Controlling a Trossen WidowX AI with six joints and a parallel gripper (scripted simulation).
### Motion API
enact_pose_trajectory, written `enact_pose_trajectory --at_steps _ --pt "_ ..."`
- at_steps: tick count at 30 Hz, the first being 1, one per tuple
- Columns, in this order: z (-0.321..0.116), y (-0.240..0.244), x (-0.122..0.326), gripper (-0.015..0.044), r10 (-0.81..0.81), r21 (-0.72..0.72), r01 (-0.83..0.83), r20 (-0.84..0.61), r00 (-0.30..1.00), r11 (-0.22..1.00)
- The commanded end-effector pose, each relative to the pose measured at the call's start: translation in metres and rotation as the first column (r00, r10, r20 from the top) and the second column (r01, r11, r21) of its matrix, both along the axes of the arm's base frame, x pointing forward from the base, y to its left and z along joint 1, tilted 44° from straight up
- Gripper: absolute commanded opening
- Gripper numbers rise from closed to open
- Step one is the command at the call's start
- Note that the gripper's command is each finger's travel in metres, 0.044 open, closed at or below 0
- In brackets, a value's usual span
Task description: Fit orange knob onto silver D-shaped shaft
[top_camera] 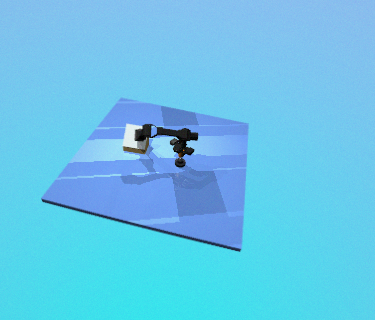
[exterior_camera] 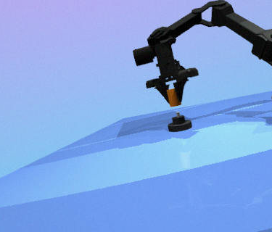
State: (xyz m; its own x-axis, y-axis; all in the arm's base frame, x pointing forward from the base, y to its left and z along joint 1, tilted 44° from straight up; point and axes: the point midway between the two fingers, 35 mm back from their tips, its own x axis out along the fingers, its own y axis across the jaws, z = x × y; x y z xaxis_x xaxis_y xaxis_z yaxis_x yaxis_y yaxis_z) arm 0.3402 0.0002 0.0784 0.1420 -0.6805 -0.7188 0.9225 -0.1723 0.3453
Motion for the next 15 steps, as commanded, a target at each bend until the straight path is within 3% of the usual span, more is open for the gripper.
enact_pose_trajectory --at_steps 1,15 --pt "0.000 0.002 0.001 0.0000 -0.025 0.004 0.025 0.032 0.999 1.000" --pt "-0.016 -0.015 0.004 0.0000 -0.032 0.005 0.032 0.039 0.999 0.999"
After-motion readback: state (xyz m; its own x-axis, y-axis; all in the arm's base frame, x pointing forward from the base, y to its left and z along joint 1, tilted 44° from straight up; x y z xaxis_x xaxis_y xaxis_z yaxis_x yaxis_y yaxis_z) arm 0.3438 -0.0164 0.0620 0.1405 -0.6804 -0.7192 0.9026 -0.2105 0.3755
